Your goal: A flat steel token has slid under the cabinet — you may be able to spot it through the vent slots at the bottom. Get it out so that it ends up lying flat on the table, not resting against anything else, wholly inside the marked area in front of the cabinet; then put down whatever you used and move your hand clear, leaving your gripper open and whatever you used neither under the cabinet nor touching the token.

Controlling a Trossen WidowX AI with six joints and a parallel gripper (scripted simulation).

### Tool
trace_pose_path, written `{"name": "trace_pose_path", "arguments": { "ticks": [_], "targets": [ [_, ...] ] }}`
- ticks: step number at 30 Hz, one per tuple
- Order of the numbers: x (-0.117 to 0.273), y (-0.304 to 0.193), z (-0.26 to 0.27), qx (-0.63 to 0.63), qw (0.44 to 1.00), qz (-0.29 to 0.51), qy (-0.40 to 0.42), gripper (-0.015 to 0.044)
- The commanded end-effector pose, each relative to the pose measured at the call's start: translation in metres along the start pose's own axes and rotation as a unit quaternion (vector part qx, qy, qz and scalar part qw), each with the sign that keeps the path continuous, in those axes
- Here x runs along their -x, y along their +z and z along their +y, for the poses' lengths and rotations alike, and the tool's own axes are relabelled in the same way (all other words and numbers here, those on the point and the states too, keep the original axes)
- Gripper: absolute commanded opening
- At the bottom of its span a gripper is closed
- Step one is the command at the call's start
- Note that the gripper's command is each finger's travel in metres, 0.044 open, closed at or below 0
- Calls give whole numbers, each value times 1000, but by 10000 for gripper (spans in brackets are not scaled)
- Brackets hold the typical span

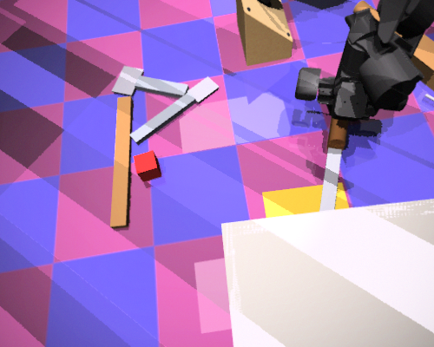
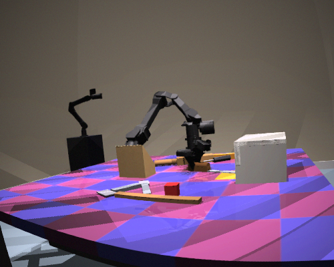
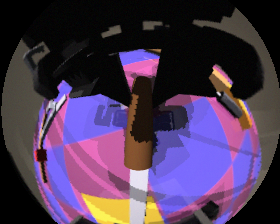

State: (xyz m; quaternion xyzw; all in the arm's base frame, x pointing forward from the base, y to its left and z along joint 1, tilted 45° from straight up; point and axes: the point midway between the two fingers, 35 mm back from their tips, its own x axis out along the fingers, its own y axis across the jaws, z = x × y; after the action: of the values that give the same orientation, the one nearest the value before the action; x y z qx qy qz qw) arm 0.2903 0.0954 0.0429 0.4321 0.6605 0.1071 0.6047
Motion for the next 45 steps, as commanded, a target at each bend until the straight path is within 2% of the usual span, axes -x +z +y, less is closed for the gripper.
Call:
{"name": "trace_pose_path", "arguments": {
  "ticks": [1,45],
  "targets": [
    [-1,-7,0,-1,1000,1,-2,0],
    [1,-45,4,0,1000,1,-1,0]
  ]
}}
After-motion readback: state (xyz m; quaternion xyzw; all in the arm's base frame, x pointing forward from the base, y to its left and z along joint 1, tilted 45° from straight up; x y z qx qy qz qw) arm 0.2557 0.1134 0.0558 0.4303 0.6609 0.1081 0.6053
